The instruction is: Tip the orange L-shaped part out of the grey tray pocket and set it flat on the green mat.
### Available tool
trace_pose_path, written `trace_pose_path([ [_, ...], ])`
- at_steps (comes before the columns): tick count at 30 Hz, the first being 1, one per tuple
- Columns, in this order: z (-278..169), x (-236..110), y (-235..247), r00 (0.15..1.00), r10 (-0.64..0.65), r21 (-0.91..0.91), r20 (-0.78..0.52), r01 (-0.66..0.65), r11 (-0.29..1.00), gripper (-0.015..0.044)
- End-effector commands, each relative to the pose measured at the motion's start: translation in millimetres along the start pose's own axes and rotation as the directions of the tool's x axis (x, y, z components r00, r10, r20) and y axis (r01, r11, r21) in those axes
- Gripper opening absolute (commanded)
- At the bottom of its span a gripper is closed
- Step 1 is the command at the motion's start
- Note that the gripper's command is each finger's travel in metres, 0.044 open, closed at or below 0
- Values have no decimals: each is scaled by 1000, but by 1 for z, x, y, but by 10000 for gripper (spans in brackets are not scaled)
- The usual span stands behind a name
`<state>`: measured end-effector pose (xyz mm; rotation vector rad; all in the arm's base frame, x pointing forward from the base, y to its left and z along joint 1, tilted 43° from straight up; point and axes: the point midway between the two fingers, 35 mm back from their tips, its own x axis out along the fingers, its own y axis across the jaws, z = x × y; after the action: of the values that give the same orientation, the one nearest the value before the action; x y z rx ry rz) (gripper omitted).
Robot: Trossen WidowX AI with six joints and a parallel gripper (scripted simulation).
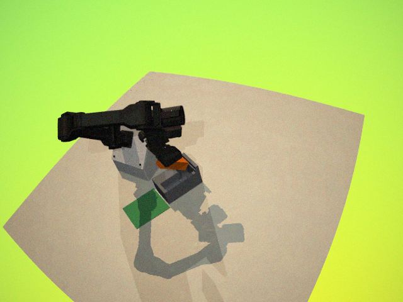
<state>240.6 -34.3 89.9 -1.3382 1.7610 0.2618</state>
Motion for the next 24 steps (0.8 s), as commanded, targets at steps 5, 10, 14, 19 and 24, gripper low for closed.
trace_pose_path([
  [5,-31,4,2,1000,7,-6,-9,-7,1000,0],
  [10,-52,4,3,1000,7,-7,-10,-7,1000,0],
  [14,-69,4,4,1000,7,-7,-10,-7,1000,0],
  [19,-90,3,5,1000,6,-7,-11,-6,1000,0],
  [24,-111,3,7,1000,6,-7,-12,-6,1000,0],
])
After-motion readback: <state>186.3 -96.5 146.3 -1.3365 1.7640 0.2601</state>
